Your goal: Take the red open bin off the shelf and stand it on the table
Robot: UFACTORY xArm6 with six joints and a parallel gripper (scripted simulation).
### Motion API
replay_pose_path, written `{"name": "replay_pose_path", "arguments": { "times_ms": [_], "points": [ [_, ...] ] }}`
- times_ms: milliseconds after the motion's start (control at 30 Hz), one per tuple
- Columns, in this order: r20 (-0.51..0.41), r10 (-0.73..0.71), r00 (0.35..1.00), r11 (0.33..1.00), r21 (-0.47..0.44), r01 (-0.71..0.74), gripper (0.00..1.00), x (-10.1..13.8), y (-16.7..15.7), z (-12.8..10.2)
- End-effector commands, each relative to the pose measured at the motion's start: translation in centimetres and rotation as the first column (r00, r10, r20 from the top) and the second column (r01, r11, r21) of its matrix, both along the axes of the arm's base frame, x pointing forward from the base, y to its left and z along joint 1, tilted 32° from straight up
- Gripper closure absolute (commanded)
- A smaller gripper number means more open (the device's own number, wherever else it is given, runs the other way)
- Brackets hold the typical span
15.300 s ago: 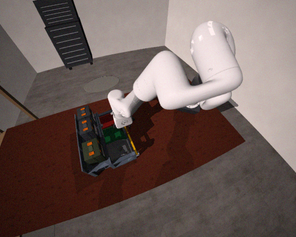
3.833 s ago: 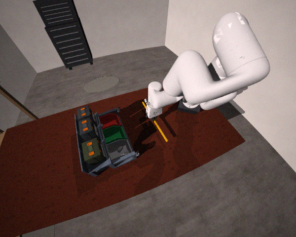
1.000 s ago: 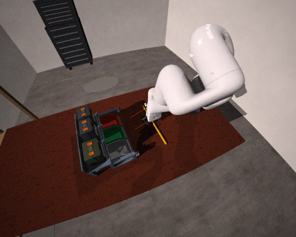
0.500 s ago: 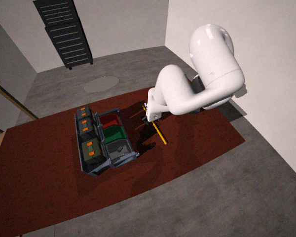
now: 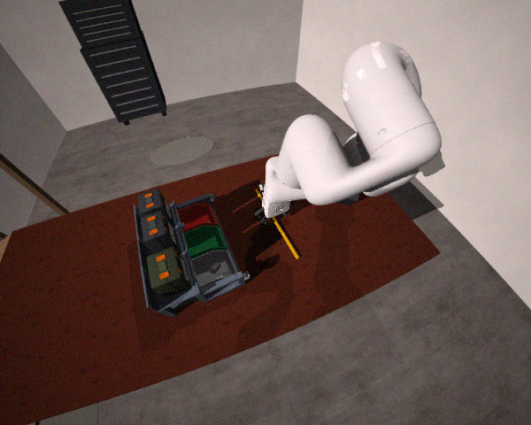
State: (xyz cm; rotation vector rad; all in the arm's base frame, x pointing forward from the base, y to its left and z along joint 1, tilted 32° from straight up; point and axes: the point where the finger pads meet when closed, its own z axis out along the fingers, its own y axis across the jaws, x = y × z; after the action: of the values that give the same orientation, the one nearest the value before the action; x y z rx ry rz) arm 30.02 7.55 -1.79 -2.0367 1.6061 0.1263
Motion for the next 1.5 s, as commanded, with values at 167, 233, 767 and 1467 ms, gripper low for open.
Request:
{"name": "replay_pose_path", "arguments": {
  "times_ms": [167,233,767,1467],
  "points": [
    [0.002,0.000,1.000,1.000,0.000,0.000,0.00,-1.1,-2.2,4.1],
    [0.002,0.000,1.000,1.000,0.000,0.000,0.00,-1.1,-2.2,4.1],
    [0.002,0.000,1.000,1.000,-0.001,0.000,0.00,-2.4,-4.6,8.5],
    [0.003,0.000,1.000,1.000,-0.001,0.000,0.00,-3.2,-6.0,11.2]
  ]
}}
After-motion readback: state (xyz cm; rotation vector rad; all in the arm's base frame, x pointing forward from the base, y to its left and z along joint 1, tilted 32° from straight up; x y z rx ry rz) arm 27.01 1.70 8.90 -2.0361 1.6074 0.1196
